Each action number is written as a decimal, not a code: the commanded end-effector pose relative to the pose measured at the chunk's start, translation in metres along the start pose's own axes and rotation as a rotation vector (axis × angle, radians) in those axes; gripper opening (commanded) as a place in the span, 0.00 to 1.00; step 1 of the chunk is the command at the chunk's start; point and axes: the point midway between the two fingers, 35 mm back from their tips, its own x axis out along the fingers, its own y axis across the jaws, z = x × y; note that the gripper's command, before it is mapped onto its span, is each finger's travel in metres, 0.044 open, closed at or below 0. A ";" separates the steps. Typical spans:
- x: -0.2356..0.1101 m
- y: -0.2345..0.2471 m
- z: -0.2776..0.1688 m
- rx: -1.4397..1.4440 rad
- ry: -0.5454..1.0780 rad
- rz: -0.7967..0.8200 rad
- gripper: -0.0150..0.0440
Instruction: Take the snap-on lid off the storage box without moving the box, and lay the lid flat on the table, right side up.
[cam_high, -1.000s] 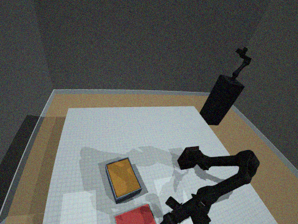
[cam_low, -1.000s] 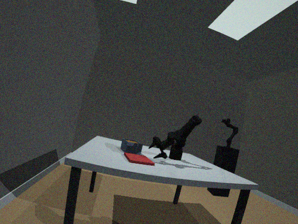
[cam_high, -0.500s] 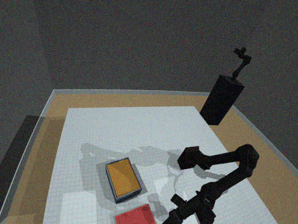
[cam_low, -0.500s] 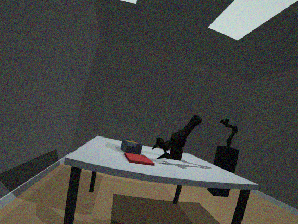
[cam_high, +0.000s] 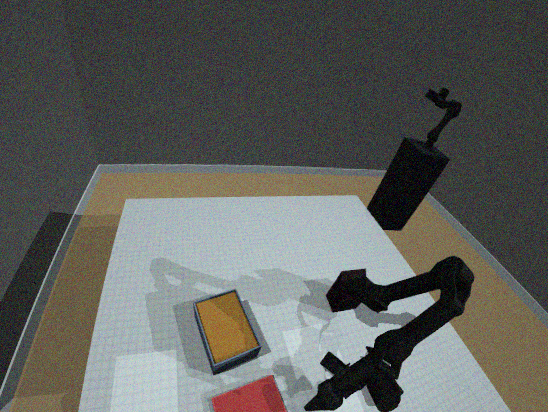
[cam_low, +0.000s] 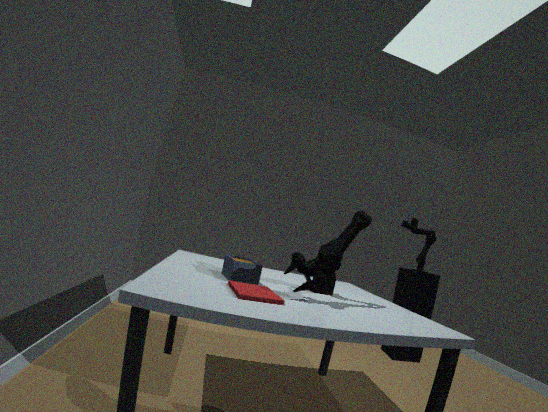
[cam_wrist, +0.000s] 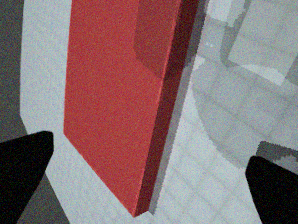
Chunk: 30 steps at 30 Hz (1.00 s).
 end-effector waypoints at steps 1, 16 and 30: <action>-0.007 0.006 -0.002 0.002 0.007 0.002 1.00; -0.033 0.021 -0.002 0.001 0.006 0.002 1.00; -0.057 0.034 -0.002 0.000 0.006 0.002 1.00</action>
